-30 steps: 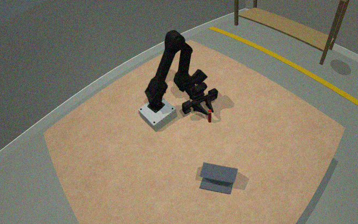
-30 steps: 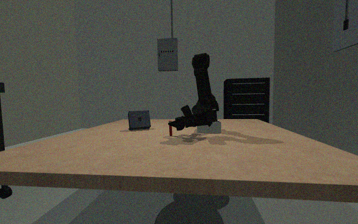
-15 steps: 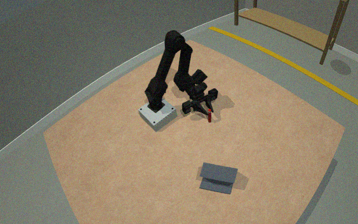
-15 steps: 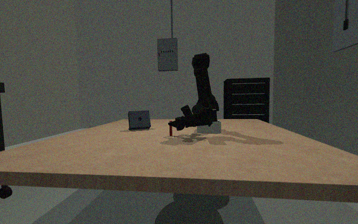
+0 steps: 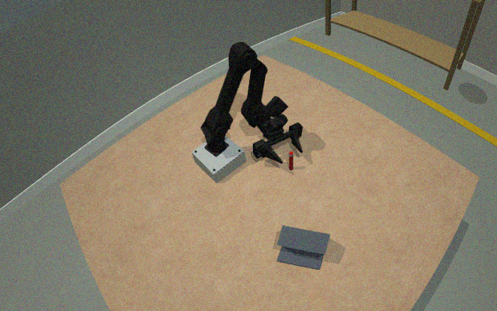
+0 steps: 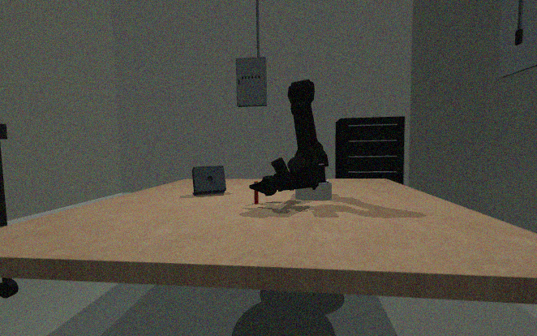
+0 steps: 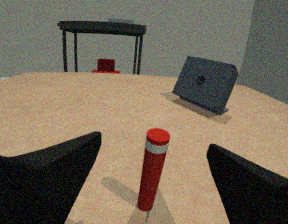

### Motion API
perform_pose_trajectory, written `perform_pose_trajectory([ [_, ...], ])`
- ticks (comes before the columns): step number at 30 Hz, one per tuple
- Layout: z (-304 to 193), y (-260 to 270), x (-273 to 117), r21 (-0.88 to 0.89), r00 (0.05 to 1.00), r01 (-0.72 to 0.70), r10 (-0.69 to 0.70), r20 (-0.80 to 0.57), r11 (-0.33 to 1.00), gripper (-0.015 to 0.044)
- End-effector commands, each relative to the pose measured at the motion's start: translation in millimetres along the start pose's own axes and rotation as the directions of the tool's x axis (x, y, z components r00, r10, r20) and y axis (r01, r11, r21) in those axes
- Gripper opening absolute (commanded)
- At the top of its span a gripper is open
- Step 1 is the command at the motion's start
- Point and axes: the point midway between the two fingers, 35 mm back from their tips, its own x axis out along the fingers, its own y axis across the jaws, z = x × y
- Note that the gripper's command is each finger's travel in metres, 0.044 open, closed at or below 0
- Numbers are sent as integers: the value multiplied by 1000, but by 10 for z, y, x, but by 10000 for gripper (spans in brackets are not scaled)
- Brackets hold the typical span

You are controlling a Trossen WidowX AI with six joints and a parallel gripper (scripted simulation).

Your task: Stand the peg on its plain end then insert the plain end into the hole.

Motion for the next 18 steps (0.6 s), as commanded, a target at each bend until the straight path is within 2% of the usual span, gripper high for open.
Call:
perform_pose_trajectory([
  [1,0,0,0,0,1000,0,0,0,1000,440],
  [9,82,95,-16,1,1000,0,0,-3,1000,440],
  [18,692,255,-106,5,1000,0,0,-7,1000,440],
])
